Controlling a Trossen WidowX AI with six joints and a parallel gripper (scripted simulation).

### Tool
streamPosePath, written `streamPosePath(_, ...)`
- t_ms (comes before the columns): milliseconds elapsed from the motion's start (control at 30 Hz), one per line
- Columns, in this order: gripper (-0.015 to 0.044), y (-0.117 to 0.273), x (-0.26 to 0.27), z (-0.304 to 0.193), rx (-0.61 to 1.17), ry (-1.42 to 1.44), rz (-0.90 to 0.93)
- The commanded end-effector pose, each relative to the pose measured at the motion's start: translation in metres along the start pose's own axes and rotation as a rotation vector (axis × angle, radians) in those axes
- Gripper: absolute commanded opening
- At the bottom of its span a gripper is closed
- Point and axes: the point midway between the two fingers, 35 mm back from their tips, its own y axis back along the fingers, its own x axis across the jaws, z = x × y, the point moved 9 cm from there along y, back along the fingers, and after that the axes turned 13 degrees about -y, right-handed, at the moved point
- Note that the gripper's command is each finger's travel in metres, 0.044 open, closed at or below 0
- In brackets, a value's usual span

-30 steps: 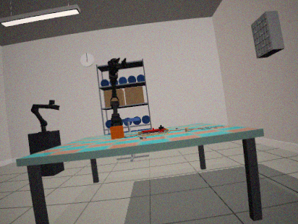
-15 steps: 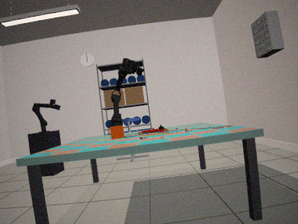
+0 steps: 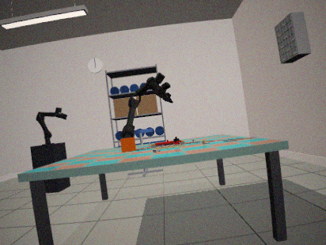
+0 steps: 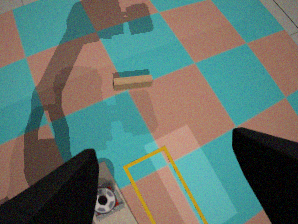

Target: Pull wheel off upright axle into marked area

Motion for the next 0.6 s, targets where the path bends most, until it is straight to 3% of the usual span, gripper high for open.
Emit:
streamPosePath(0, 0.0300, -0.051, 0.012, -0.012, 0.208, 0.091, 0.037)
streamPosePath(333, 0.0300, -0.155, 0.041, -0.067, 0.691, 0.274, 0.133)
streamPosePath(567, 0.0300, -0.161, 0.043, -0.071, 0.722, 0.284, 0.140)
